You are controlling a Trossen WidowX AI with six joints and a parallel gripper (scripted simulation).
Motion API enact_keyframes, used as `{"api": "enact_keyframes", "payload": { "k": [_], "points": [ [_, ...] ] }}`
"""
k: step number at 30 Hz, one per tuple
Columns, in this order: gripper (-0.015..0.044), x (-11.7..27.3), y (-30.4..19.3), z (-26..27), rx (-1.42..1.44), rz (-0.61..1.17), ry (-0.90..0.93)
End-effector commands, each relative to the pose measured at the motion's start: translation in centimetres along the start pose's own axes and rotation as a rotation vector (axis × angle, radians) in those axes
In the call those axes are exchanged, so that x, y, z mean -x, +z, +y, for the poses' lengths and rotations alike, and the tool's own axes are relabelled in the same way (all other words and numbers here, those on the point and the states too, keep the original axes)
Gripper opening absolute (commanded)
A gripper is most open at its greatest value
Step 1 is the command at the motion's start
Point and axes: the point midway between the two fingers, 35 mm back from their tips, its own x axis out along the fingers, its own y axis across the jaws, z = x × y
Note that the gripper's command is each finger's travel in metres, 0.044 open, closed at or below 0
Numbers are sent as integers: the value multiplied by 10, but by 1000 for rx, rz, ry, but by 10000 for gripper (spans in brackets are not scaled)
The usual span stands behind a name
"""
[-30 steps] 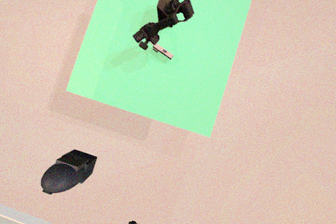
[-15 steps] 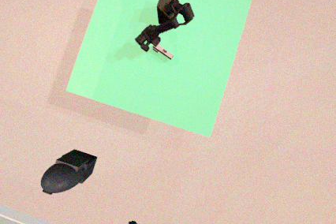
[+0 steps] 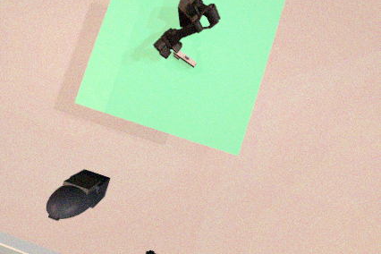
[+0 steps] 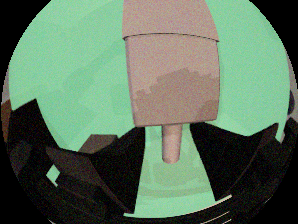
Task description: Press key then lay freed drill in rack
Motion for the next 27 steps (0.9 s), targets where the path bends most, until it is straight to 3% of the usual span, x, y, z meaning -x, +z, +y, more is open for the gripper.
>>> {"api": "enact_keyframes", "payload": {
  "k": [1, 4, 7, 27],
  "points": [
    [99, 0, 0, 0, 1, 0, 0],
    [20, 0, 0, 0, 1, 0, 0],
    [0, 0, 0, 0, 1, 0, 0],
    [0, 0, -17, 1, -6, -3, 6]
  ]
}}
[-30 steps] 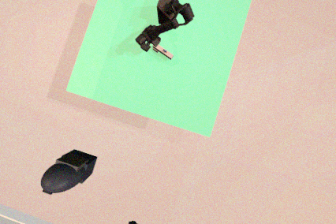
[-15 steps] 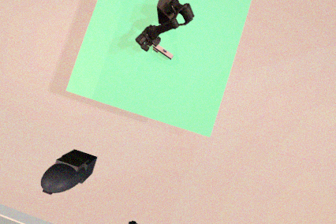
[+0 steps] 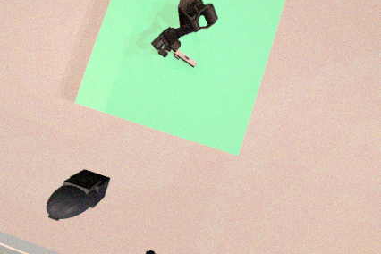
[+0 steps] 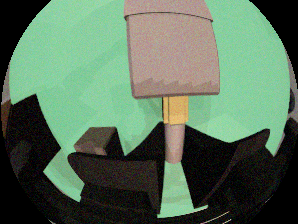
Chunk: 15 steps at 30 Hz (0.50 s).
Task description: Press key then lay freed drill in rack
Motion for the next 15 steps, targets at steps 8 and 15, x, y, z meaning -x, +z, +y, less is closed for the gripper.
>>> {"api": "enact_keyframes", "payload": {
  "k": [8, 15],
  "points": [
    [0, -1, -18, 0, 0, 3, 2],
    [0, -1, -30, 0, 0, 4, 2]
  ]
}}
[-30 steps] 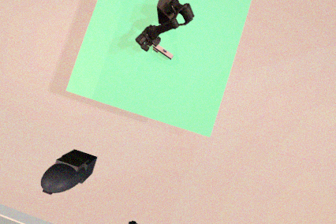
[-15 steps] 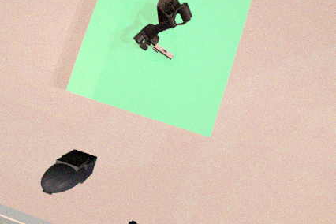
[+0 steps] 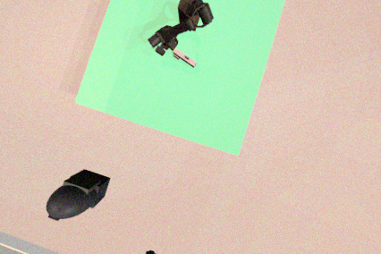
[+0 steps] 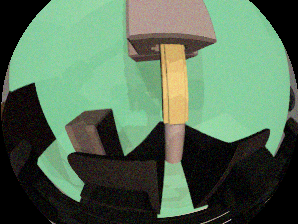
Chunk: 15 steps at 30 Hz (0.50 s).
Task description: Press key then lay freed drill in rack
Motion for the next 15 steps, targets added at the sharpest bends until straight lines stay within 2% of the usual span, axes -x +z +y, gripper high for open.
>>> {"api": "enact_keyframes", "payload": {
  "k": [1, 4, 15],
  "points": [
    [0, -1, -8, 1, -2, 2, 5],
    [0, -1, -12, 1, -2, 2, 5],
    [289, 0, -6, 0, -1, 1, 0]
  ]
}}
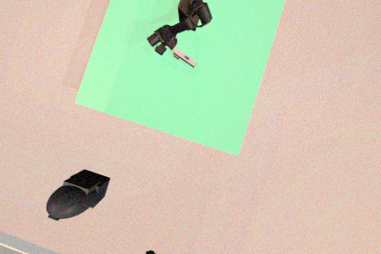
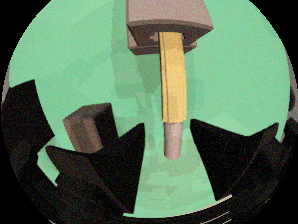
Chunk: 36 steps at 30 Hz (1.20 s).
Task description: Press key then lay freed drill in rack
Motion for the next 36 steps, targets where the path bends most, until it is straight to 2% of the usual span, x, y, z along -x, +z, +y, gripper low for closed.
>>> {"api": "enact_keyframes", "payload": {
  "k": [1, 6, 36],
  "points": [
    [315, 0, 1, 0, -3, -1, 1],
    [440, -2, 4, 0, -3, 0, 5],
    [440, -6, 15, 0, -4, -1, 5]
  ]
}}
